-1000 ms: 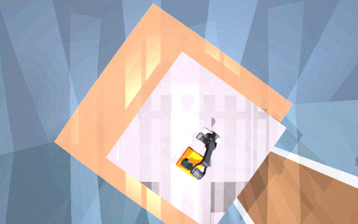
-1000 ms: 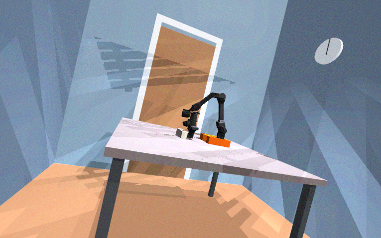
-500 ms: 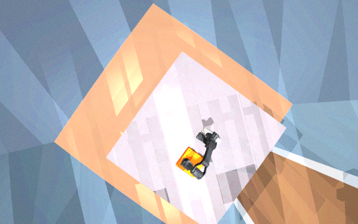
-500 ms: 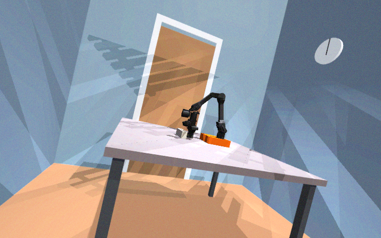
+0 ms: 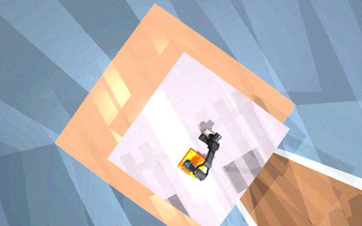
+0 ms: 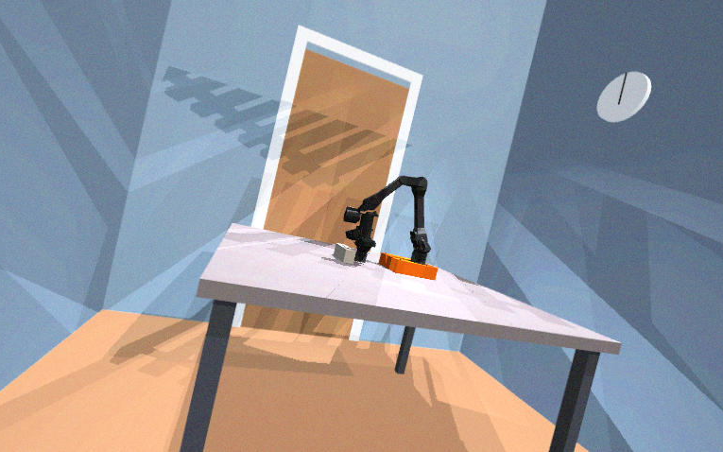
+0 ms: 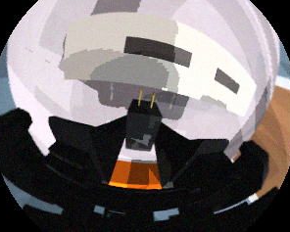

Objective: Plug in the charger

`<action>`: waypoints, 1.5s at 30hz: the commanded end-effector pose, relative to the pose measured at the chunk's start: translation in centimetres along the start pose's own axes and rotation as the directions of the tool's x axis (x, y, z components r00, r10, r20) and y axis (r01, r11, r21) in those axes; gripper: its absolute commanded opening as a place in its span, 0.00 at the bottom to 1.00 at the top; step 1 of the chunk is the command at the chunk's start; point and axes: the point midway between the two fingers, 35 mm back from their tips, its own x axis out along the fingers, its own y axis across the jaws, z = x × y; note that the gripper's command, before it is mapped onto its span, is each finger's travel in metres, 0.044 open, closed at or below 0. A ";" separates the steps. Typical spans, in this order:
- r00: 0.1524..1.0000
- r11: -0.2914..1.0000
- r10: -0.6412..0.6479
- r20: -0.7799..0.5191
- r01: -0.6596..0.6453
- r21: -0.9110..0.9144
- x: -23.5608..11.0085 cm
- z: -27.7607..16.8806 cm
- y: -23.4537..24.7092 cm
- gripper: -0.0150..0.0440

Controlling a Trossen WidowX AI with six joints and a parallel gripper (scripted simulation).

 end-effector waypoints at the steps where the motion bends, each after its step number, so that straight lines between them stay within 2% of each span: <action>1: 1.000 1.000 0.004 0.000 -0.004 0.004 0.0 0.2 0.1 0.25; 45: 1.000 1.000 0.004 0.001 -0.004 0.004 -0.1 0.9 0.1 0.25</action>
